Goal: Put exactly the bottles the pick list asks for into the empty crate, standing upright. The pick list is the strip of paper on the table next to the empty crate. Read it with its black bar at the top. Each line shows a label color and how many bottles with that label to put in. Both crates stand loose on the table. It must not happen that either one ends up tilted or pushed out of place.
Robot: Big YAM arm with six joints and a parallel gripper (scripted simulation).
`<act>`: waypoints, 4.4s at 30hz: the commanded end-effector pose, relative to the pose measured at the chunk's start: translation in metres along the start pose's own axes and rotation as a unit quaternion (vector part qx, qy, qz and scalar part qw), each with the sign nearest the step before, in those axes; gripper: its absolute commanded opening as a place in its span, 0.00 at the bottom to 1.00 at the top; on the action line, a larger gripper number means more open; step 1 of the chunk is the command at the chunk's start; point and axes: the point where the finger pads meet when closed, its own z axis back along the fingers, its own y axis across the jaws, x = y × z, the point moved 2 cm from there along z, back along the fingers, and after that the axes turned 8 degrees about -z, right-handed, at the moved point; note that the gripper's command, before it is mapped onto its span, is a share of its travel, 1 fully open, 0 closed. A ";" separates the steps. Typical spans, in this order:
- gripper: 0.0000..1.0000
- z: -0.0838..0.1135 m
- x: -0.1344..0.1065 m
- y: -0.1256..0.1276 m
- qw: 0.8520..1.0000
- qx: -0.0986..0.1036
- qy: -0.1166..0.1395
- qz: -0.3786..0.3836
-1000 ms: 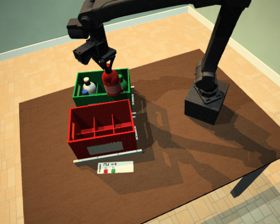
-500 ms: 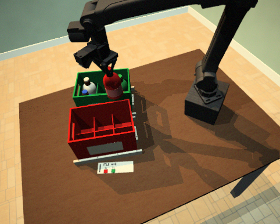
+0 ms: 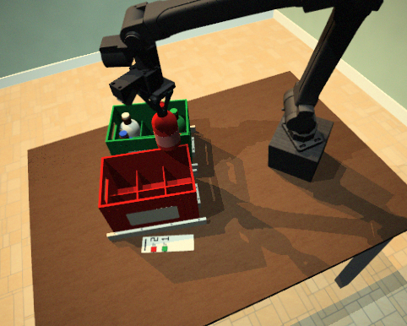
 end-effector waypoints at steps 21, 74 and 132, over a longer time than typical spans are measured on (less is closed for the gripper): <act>0.00 0.029 0.022 0.040 0.999 -0.028 -0.033 0.003; 0.00 0.017 0.025 0.051 0.999 -0.023 -0.028 0.000; 0.00 0.006 0.030 0.045 0.999 -0.029 -0.034 0.001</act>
